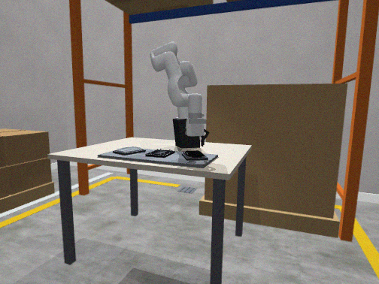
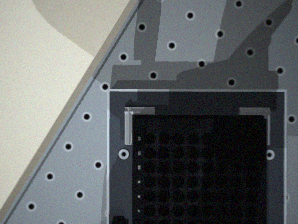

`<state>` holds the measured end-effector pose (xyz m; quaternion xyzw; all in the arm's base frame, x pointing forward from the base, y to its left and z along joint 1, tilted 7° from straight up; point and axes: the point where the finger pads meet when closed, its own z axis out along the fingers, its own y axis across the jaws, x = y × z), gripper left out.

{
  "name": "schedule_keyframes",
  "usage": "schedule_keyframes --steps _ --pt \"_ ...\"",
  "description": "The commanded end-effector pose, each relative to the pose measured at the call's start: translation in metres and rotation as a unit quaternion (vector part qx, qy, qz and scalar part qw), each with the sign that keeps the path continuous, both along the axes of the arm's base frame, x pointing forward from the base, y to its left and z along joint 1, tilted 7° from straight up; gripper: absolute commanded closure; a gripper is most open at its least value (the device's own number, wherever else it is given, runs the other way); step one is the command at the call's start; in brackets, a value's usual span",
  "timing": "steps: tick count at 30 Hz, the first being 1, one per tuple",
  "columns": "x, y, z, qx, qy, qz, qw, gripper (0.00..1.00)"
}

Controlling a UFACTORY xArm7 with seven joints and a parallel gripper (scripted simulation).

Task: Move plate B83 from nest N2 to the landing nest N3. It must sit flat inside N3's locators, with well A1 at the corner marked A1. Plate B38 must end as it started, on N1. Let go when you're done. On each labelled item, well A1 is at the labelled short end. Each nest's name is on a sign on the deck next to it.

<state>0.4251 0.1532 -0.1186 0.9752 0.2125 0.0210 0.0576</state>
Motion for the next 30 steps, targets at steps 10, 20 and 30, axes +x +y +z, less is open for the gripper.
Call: schedule_keyframes --steps 10,20,30 --pt "0.003 -0.001 -0.020 0.001 -0.002 0.000 1.000 0.00" --pt "0.003 -0.001 -0.020 0.001 -0.002 0.000 1.000 0.00" --pt "0.003 -0.002 -0.024 0.001 -0.002 0.000 1.000 0.00"
